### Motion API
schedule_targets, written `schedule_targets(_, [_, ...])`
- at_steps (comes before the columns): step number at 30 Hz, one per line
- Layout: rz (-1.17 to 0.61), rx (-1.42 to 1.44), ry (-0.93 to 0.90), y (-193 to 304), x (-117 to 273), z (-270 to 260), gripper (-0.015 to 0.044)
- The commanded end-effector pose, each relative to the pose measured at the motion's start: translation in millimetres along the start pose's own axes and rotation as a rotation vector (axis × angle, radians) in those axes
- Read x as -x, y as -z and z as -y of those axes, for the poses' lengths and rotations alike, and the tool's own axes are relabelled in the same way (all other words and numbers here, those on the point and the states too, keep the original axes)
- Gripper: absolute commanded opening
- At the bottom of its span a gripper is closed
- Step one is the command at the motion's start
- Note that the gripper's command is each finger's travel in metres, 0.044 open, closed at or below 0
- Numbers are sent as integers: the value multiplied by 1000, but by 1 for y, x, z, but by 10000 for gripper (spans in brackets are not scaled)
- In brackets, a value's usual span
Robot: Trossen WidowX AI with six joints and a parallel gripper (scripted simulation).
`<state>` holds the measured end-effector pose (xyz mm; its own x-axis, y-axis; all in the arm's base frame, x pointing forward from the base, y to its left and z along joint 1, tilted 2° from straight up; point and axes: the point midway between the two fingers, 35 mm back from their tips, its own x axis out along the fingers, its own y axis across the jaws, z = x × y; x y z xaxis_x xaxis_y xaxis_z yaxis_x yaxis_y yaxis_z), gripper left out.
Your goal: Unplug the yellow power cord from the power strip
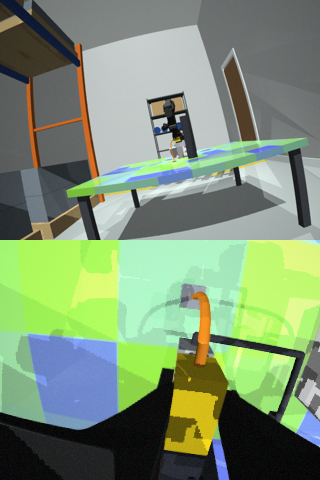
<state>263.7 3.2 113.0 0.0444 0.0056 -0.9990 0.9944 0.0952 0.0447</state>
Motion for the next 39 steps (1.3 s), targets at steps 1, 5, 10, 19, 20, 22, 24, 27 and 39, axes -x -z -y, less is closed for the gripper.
schedule_targets(1, [18,-7,-3,-12,1,-2,0])
schedule_targets(5, [19,-7,-3,-19,1,-2,0])
schedule_targets(10, [20,-8,-2,-27,1,-2,0])
schedule_targets(19, [22,-8,-1,-41,2,-1,0])
schedule_targets(20, [22,-8,-1,-43,3,-1,0])
schedule_targets(22, [22,-8,0,-46,3,0,0])
schedule_targets(24, [23,-8,0,-49,3,0,0])
schedule_targets(27, [23,-8,0,-54,4,1,0])
schedule_targets(39, [23,-9,3,-42,1,3,315])
